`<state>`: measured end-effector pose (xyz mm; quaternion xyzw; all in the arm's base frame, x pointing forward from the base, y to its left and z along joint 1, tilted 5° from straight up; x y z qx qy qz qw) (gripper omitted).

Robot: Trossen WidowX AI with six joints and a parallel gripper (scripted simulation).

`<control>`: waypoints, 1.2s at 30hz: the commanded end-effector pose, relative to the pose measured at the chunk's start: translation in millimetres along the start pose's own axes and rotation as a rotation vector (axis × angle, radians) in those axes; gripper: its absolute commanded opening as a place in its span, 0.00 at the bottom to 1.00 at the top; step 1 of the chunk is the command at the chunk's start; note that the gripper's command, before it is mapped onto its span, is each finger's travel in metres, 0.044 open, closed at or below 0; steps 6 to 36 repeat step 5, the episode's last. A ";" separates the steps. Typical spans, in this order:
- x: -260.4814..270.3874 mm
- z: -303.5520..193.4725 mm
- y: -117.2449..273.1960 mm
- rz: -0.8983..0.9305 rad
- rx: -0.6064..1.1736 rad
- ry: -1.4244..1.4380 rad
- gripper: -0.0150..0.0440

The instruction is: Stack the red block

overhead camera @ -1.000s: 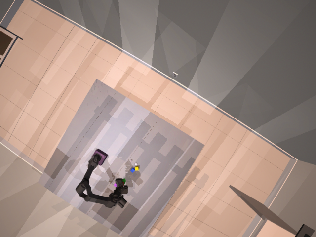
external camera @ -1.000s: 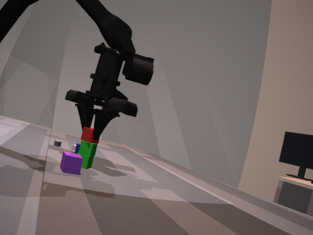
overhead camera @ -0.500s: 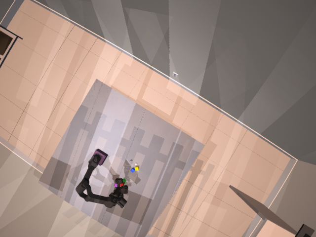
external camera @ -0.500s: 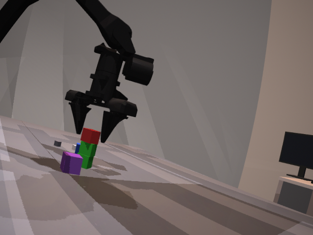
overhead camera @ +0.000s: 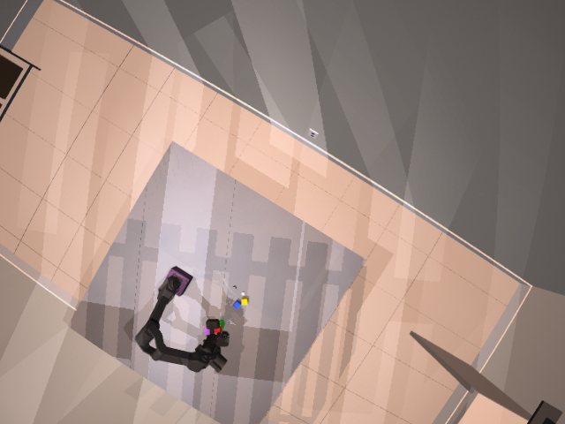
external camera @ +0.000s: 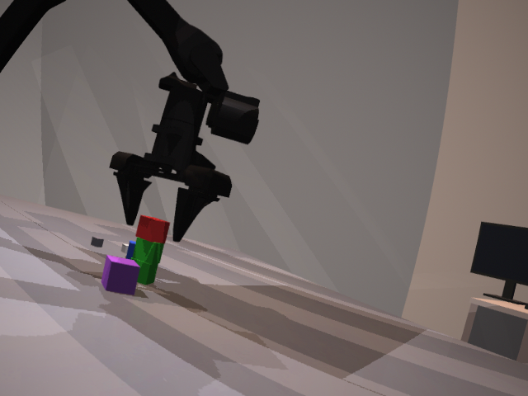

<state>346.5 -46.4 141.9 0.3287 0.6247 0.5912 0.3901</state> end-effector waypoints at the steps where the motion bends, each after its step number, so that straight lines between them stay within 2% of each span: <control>1: 0.0 0.1 -0.5 0.000 0.000 0.000 1.00; 36: 0.0 0.1 -0.5 0.000 0.000 0.000 1.00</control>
Point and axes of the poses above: the point midway between the two fingers, 35 mm back from their tips, its own y axis back along the fingers, its own x axis across the jaws, z = x × y, the point moved 7 cm from there along y, back along the fingers, and after that the axes turned 10 degrees about -y, right-handed, at the moved point
